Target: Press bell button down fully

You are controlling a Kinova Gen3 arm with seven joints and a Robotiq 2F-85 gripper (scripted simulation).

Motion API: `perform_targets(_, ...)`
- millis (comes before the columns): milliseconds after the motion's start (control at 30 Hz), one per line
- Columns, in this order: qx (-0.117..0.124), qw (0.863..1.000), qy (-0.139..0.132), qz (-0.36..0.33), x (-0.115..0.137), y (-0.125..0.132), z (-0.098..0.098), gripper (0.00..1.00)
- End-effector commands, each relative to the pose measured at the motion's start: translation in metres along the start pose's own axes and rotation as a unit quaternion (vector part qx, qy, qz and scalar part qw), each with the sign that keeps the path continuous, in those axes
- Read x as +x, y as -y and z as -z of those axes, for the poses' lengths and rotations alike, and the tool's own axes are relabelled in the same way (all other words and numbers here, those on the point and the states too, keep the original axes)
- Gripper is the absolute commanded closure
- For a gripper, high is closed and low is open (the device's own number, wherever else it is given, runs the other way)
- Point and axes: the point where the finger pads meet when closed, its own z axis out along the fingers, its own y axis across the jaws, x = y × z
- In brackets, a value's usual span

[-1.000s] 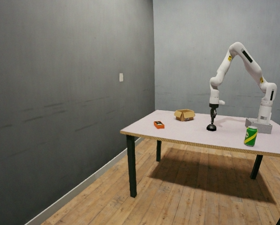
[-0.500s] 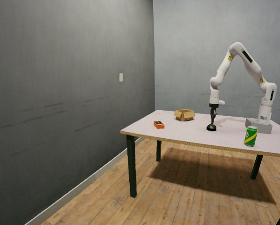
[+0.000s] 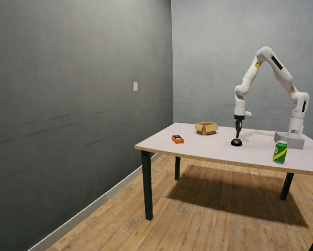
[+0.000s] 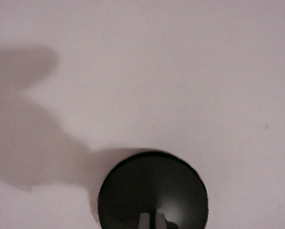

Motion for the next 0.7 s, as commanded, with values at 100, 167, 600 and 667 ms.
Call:
perform_targets(100,0.001,1.000,0.001,0.000,-0.001,0.002,0.010,0.90)
perform_targets(167,0.001,1.000,0.001,0.000,-0.002,0.001,0.015,0.90)
perform_targets(600,0.001,1.000,0.002,0.001,-0.002,0.001,0.046,0.90)
perform_targets(667,0.001,1.000,0.002,0.001,-0.002,0.001,0.051,0.90)
